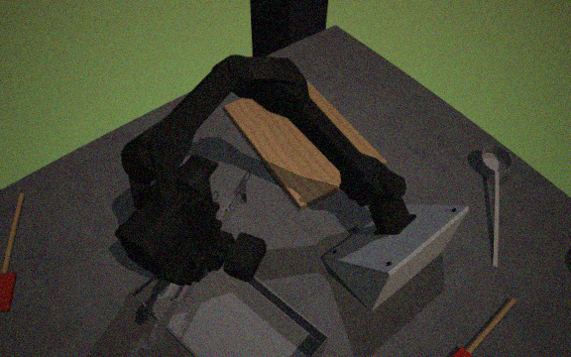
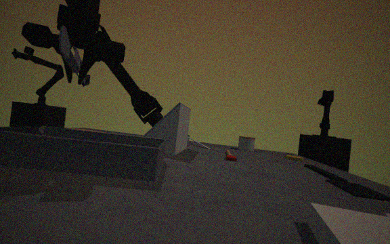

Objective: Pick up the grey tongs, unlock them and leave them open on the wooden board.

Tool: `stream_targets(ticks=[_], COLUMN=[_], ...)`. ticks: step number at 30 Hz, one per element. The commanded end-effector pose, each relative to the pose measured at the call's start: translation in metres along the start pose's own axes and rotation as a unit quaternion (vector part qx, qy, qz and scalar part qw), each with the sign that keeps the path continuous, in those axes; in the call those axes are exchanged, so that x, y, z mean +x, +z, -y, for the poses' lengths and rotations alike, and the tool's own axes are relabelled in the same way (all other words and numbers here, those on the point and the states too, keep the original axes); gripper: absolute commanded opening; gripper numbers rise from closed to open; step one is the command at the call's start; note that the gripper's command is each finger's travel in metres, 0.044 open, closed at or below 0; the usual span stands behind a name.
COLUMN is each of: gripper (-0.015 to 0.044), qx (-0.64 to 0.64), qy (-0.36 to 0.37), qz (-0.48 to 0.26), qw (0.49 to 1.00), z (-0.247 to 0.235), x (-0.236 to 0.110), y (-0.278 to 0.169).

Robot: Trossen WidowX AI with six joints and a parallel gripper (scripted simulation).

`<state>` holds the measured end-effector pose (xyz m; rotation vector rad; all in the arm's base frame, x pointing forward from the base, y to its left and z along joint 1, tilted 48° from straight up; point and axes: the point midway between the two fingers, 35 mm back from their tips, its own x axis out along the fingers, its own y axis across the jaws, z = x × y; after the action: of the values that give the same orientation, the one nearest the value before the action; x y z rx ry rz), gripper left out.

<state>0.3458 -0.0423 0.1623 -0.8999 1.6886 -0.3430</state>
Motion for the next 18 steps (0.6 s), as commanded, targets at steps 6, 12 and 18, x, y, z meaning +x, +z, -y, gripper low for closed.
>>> stream_targets(ticks=[6,12,18], gripper=[-0.0150,-0.0150,-0.0150], qx=[-0.010,-0.017,-0.024], qy=[0.001,0.000,-0.003], qz=[0.015,0.022,0.028], qw=[1.000,1.000,0.999], z=[0.034,0.052,0.067], x=[-0.005,-0.006,-0.007], y=[-0.041,-0.070,-0.101])
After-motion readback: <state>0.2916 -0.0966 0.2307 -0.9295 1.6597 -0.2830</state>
